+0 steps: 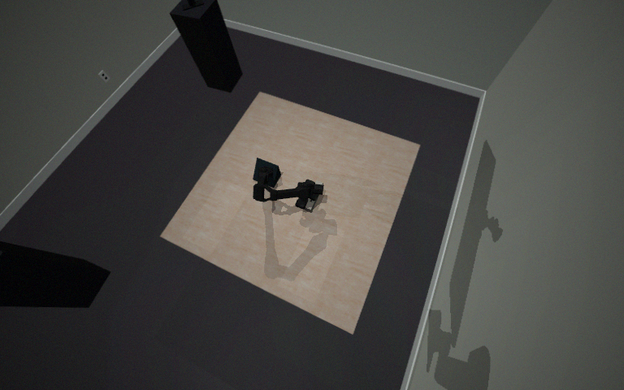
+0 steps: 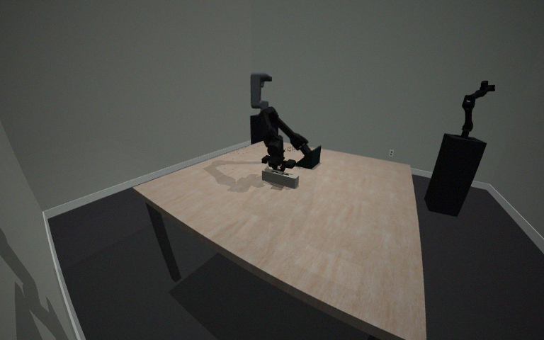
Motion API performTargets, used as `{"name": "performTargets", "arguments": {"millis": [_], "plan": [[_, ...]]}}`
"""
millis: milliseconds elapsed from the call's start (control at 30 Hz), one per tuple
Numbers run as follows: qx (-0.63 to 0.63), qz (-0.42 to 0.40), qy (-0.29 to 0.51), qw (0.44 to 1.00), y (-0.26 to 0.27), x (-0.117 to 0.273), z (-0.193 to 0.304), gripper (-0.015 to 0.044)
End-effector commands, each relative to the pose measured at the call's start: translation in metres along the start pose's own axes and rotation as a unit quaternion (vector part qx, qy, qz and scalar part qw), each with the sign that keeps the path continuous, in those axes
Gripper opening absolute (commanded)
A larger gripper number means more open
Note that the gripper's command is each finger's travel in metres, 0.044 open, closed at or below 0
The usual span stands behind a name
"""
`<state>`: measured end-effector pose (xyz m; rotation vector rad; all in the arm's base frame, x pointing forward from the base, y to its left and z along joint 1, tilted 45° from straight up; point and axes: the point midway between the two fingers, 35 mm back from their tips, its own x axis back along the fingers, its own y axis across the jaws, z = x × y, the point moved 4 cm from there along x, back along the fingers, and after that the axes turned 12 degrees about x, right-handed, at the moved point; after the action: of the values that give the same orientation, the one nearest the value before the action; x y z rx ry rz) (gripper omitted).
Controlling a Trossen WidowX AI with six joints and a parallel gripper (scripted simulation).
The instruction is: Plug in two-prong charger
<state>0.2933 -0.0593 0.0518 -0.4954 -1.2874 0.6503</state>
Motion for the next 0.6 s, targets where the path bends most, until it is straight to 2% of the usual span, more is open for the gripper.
{"name": "performTargets", "arguments": {"millis": [0,567], "plan": [[-0.009,0.002,-0.009,1.000,-0.0017,0.0009,-0.0036,0.0000],[-0.009,0.002,-0.009,1.000,-0.0022,0.0025,-0.0047,0.0000]]}}
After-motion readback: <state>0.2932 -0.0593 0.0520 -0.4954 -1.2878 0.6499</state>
